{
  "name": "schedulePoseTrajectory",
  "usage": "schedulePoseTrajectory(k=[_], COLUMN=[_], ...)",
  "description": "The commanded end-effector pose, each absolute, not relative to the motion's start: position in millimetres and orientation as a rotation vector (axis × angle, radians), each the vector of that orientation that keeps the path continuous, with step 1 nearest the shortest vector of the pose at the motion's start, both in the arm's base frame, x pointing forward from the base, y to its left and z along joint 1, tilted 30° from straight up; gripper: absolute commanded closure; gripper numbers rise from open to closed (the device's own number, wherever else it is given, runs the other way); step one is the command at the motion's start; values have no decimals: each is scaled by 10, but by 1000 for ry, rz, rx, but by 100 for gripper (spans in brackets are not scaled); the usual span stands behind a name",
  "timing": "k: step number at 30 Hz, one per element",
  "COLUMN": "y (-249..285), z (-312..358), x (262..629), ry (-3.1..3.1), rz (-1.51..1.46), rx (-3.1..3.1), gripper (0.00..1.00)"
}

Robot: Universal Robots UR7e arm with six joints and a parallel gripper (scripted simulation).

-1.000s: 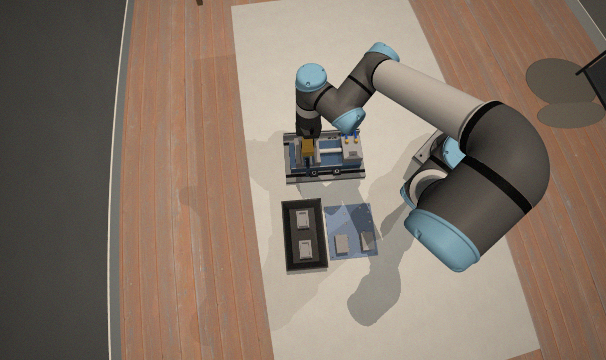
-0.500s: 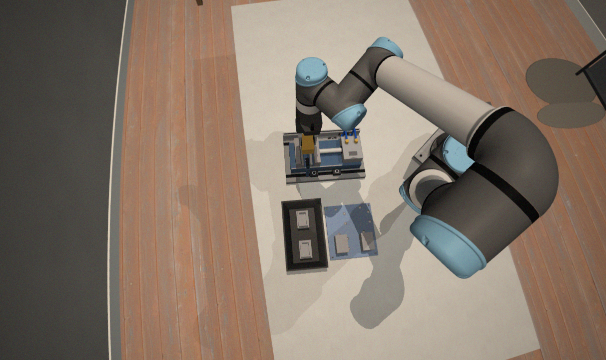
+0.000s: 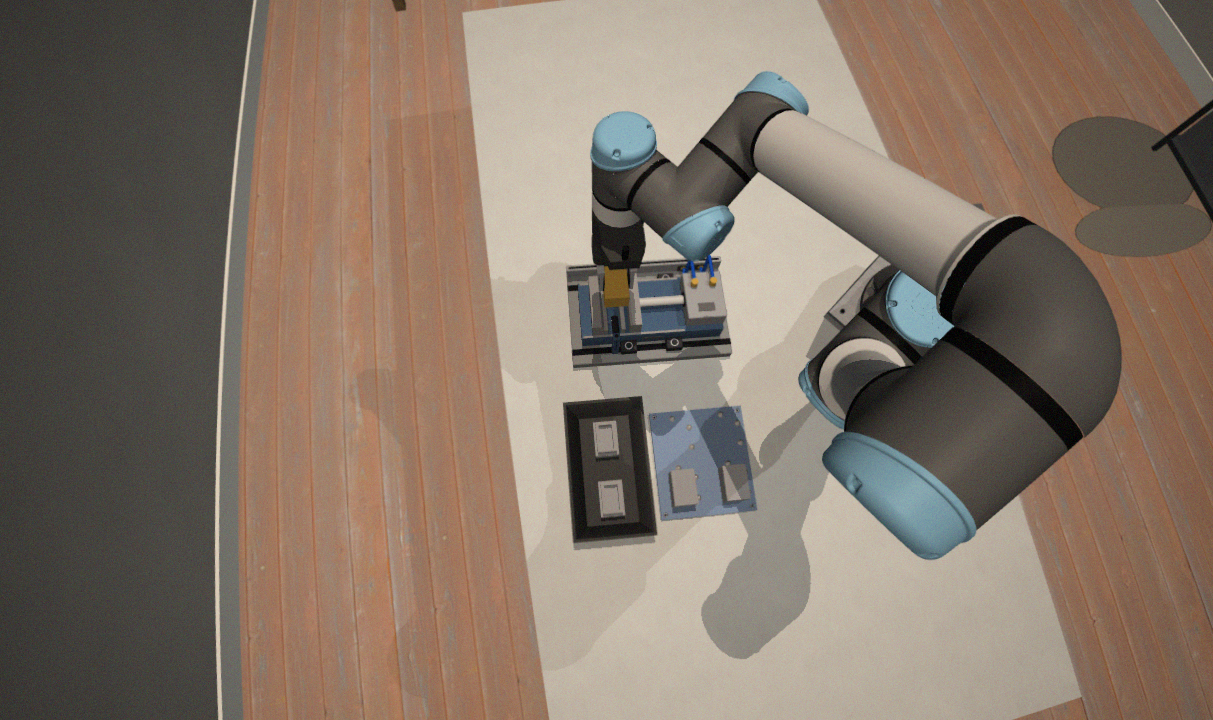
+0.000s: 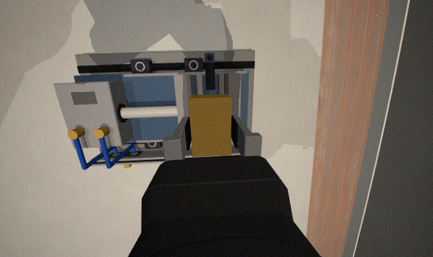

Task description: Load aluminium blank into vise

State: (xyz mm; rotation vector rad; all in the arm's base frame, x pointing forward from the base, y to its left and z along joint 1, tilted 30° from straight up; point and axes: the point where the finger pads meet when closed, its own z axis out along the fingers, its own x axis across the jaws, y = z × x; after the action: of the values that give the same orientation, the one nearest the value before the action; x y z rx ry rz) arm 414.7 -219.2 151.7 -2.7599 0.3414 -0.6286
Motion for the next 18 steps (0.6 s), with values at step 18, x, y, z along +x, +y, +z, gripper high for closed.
schedulePoseTrajectory(k=[18], y=[-2061], z=[1596], x=[4109], ry=[341], rz=[-630], rx=[-2761], gripper=[100])
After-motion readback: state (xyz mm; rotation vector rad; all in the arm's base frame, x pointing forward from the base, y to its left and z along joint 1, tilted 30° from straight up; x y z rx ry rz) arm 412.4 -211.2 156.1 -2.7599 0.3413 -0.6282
